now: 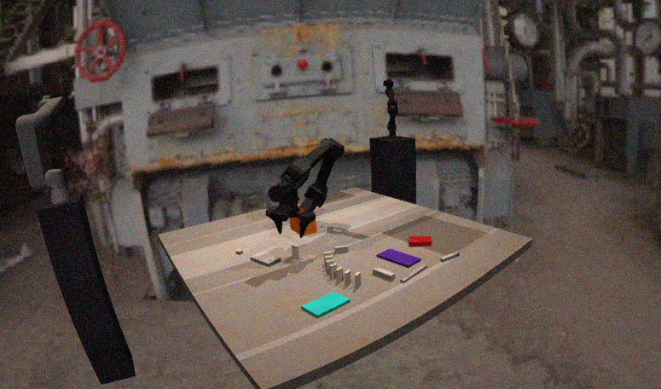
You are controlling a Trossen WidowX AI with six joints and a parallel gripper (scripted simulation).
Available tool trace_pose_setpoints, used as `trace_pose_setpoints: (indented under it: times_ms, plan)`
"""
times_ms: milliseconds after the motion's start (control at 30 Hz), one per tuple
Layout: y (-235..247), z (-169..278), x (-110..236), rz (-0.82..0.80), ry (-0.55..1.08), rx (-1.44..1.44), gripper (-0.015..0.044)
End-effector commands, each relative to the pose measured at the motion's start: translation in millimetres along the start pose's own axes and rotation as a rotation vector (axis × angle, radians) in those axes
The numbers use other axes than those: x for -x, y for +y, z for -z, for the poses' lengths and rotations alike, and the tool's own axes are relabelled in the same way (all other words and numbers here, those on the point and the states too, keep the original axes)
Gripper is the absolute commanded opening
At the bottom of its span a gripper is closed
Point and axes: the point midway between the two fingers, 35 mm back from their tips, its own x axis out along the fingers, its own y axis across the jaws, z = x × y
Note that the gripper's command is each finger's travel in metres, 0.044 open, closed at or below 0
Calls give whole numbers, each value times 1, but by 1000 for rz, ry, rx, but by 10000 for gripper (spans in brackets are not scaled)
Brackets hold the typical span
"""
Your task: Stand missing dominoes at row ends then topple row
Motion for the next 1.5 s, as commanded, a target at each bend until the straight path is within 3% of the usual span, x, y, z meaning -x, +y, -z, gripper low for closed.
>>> trace_pose_setpoints:
  times_ms: [0,167,400,900,1300,1467]
  plan:
    - [5,7,12,-56,48,-10,440]
    - [6,7,6,-56,48,-10,440]
    - [9,10,-52,-58,50,-10,440]
    - [10,12,-68,-59,50,-9,440]
    - [10,12,-68,-59,50,-9,125]
    - [10,12,-68,-59,50,-9,107]
